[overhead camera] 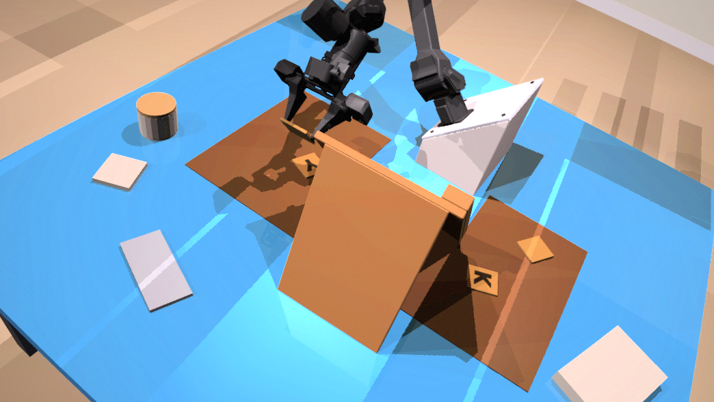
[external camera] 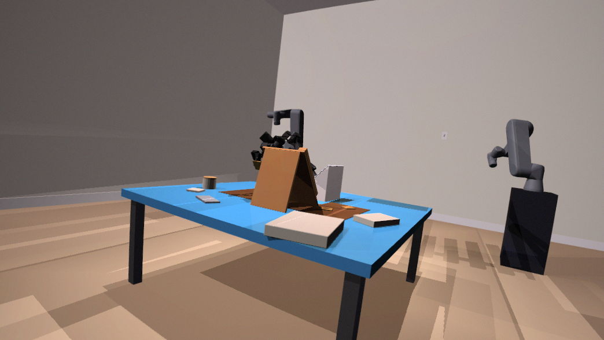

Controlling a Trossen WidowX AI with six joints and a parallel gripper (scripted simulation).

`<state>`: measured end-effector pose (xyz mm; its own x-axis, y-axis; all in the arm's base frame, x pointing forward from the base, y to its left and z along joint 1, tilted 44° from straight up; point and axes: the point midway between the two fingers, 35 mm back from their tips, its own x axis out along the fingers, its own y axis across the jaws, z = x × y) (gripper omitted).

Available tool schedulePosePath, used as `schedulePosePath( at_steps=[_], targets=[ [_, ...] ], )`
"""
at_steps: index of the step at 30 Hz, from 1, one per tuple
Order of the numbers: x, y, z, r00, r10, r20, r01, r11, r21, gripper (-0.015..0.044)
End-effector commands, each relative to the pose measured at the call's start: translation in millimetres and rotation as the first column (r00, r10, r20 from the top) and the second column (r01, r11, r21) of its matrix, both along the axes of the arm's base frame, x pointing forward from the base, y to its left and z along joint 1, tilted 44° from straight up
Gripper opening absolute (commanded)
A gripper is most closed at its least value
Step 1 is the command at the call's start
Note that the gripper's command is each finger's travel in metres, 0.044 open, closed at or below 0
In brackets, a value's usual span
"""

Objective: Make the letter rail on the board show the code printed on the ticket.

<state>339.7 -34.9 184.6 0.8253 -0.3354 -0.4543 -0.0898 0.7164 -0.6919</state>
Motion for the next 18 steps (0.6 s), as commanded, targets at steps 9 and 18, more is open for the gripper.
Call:
schedulePosePath(
  at_steps=[9,18],
  targets=[
    [-2.0,3.2,-7.2,1.0,-0.005,-0.003,0.005,1.0,0.0,0.0],
    [-2.5,6.3,-10.7,1.0,-0.005,-0.003,0.005,1.0,0.0,0.0]
  ],
)
